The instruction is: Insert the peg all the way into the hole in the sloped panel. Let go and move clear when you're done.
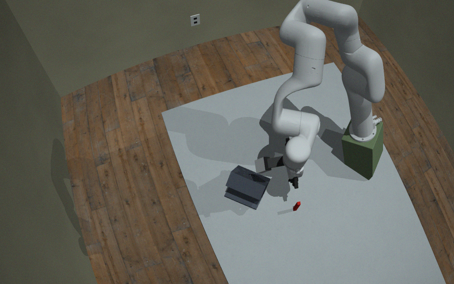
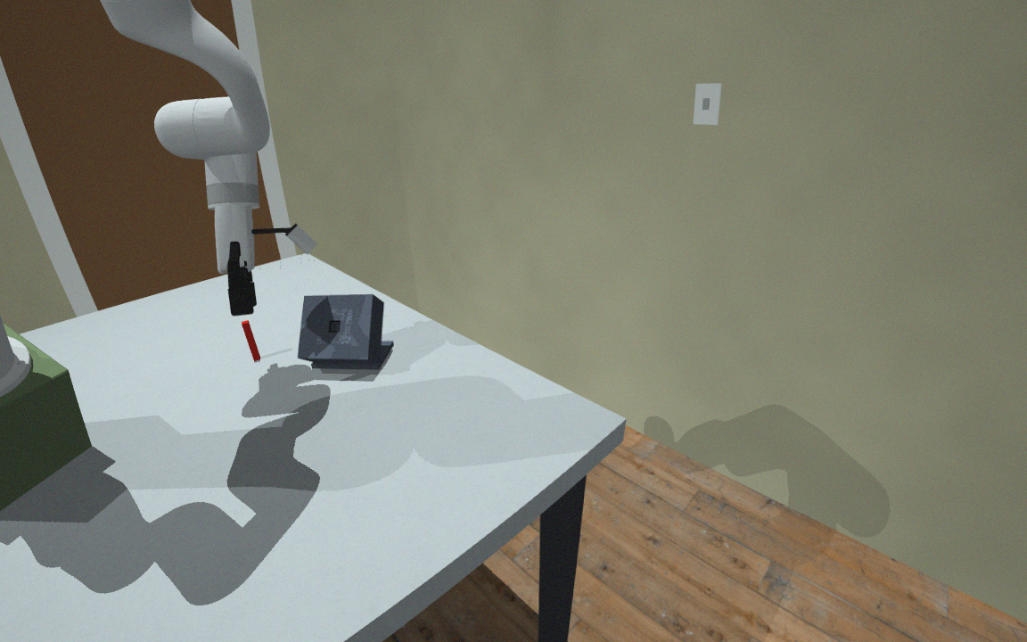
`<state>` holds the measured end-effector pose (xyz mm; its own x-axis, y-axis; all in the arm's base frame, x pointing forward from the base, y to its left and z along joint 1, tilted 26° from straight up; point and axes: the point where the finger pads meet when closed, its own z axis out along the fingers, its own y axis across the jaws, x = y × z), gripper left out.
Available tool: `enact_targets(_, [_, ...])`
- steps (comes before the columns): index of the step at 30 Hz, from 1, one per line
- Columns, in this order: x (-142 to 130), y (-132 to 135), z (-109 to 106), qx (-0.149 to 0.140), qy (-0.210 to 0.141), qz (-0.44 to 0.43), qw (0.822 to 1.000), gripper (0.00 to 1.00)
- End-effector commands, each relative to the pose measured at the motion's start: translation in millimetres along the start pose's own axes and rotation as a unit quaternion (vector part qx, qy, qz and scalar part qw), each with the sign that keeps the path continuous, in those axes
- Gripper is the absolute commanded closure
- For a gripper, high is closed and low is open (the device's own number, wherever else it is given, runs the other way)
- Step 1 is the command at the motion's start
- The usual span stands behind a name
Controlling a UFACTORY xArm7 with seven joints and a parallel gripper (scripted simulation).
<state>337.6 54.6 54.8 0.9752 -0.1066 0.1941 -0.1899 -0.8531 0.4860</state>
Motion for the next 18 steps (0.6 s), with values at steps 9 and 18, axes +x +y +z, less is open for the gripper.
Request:
enact_targets(9, [0,-52,4,0.032,0.046,0.002,0.998,0.00])
enact_targets(18, [-15,-105,1,0.089,0.068,0.005,0.994,0.00])
